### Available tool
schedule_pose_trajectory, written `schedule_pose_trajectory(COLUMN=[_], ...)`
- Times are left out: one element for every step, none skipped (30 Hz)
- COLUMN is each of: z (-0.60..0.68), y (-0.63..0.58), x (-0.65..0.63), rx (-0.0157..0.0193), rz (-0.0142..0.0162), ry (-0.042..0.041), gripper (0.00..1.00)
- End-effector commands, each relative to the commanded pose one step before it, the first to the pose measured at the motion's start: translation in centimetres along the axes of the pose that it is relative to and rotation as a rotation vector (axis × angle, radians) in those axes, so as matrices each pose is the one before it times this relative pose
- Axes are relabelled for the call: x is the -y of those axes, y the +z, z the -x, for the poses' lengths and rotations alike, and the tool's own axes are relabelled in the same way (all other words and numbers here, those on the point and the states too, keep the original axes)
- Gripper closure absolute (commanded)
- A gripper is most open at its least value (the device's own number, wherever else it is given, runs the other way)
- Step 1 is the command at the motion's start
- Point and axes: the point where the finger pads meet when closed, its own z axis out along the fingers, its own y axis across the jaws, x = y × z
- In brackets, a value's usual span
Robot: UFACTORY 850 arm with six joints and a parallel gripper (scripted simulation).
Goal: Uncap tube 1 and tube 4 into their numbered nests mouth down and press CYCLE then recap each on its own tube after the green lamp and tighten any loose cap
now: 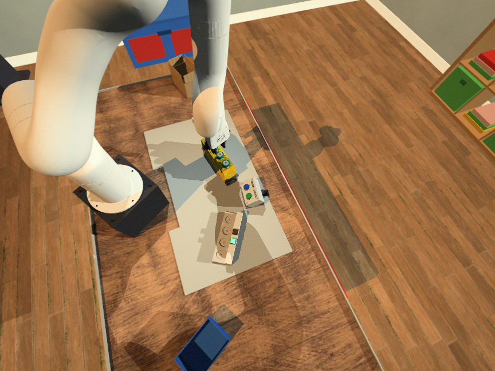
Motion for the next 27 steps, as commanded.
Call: schedule_pose_trajectory(z=[0.691, 0.000, 0.000, 0.000, 0.000, 0.000, 0.000, 0.000, 0.000, 0.000, 0.000, 0.000, 0.000, 0.000, 0.003, 0.001, 0.001, 0.000, 0.000, 0.000, 0.000, 0.001, 0.000, 0.000, 0.000, 0.001, 0.000], y=[-0.073, 0.000, 0.000, 0.000, 0.300, 0.300, 0.300, 0.301, 0.299, 0.301, 0.000, 0.000, 0.299, 0.300, 0.291, 0.301, 0.299, 0.250, 0.000, 0.000, 0.000, -0.002, 0.001, 0.001, 0.001, -0.002, 0.001], x=[0.001, 0.000, 0.000, 0.000, 0.000, 0.001, 0.001, 0.001, -0.001, 0.001, 0.000, 0.000, -0.001, 0.000, -0.010, -0.006, -0.006, 0.000, 0.000, 0.001, 0.001, -0.003, 0.001, 0.001, 0.001, -0.003, 0.001], rx=[0.00823, 0.00000, 0.00000, 0.00000, 0.00000, 0.00000, 0.00000, 0.00000, 0.00000, 0.00000, 0.00000, 0.00000, 0.00000, 0.00000, 0.00004, 0.00000, 0.00001, 0.00000, 0.00000, 0.00000, 0.00000, 0.00001, 0.00000, 0.00000, 0.00000, 0.00001, 0.00000], rz=[-0.02846, 0.00000, 0.00000, 0.00000, 0.00000, 0.00000, 0.00000, 0.00000, -0.00002, 0.00000, 0.00000, 0.00000, -0.00001, 0.00000, -0.00010, 0.00000, -0.00001, -0.00001, 0.00000, 0.00001, 0.00001, -0.00002, 0.00001, 0.00001, 0.00001, -0.00002, 0.00001], ry=[-0.06342, 0.00000, 0.00000, 0.00000, 0.00000, 0.00000, 0.00000, 0.00000, 0.00000, 0.00000, 0.00000, 0.00000, 0.00000, 0.00000, -0.00001, 0.00000, 0.00000, 0.00000, 0.00000, 0.00000, 0.00000, 0.00000, 0.00000, 0.00000, 0.00000, 0.00000, 0.00000], gripper=[0.54, 0.54, 0.54, 0.54, 0.54, 0.54, 0.54, 0.54, 0.54, 0.54, 0.54, 0.54, 0.54, 0.54, 0.54, 0.54, 0.54, 0.54, 0.54, 0.54, 0.54, 0.54, 0.54, 0.54, 0.54, 0.54, 0.54])
